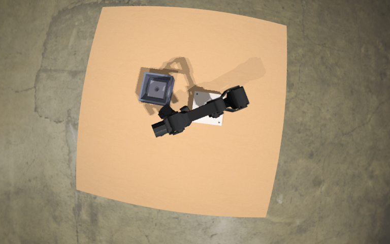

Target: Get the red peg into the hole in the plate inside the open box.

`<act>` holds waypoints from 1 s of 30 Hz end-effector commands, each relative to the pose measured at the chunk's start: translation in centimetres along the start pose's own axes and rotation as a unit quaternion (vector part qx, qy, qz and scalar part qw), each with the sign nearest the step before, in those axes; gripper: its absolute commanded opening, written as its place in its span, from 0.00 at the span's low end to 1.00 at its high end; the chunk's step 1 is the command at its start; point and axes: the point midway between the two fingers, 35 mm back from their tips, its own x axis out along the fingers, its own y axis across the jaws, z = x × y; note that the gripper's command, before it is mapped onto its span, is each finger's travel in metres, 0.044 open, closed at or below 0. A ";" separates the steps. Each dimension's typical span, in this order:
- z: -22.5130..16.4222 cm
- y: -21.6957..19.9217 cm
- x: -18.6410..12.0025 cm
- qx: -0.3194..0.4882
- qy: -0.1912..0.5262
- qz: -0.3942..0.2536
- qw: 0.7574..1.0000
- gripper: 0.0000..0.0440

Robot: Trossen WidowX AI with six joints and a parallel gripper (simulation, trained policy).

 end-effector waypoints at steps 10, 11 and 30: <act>5.5 1.5 -3.4 0.012 -0.050 0.009 0.999 0.00; 6.0 1.5 -3.5 0.015 -0.053 0.009 0.998 0.00; 14.1 0.0 -3.3 0.080 -0.082 -0.012 0.993 0.00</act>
